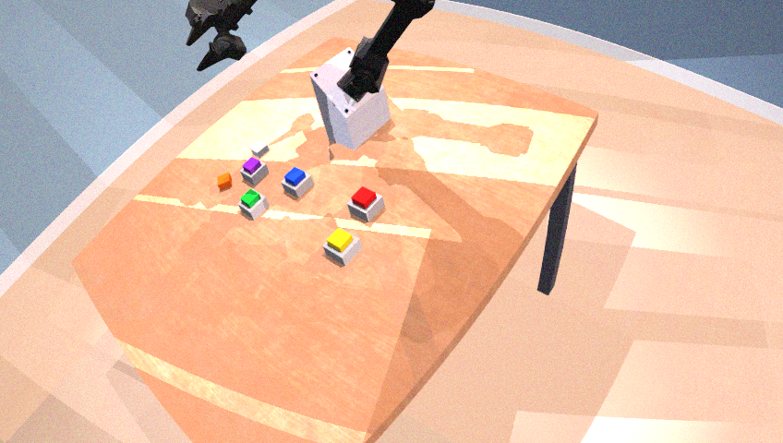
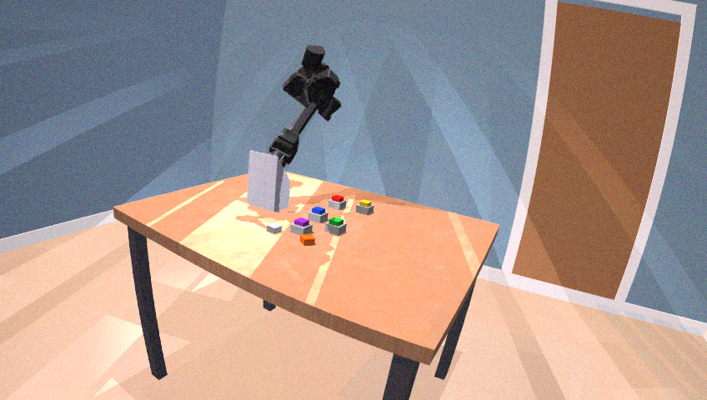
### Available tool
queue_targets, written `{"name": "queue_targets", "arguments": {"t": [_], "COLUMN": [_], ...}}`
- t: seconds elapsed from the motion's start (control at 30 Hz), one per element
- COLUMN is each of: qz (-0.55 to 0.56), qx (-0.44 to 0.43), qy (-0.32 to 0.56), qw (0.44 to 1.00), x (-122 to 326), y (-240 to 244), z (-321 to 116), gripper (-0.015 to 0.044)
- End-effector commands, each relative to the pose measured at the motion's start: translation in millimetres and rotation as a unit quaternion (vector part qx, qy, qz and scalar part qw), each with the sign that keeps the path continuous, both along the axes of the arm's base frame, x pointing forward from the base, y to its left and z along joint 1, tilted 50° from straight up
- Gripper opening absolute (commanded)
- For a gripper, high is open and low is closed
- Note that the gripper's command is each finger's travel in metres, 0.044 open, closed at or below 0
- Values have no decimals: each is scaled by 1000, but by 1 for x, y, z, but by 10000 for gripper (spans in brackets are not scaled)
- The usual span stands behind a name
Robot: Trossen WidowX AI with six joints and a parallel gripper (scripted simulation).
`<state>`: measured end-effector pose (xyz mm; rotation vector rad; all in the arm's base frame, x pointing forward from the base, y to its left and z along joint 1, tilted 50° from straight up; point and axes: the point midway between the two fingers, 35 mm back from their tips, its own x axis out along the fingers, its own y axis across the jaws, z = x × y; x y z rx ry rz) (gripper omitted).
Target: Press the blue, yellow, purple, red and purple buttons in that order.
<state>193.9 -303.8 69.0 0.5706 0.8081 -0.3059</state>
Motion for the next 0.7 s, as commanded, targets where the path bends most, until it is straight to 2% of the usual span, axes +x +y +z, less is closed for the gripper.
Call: {"name": "queue_targets", "arguments": {"t": [0.0,0.13,0.27,0.5,0.67], "qz": [102,212,320,338,338], "qx": [90,186,283,300,300], "qy": [36,85,143,154,154], "qw": [990,956,893,878,879], "x": [23,30,18,14,23], "y": [68,147,224,238,276], "z": [-28,-46,-49,-48,-82], "gripper": [400,400,400,400,269]}}
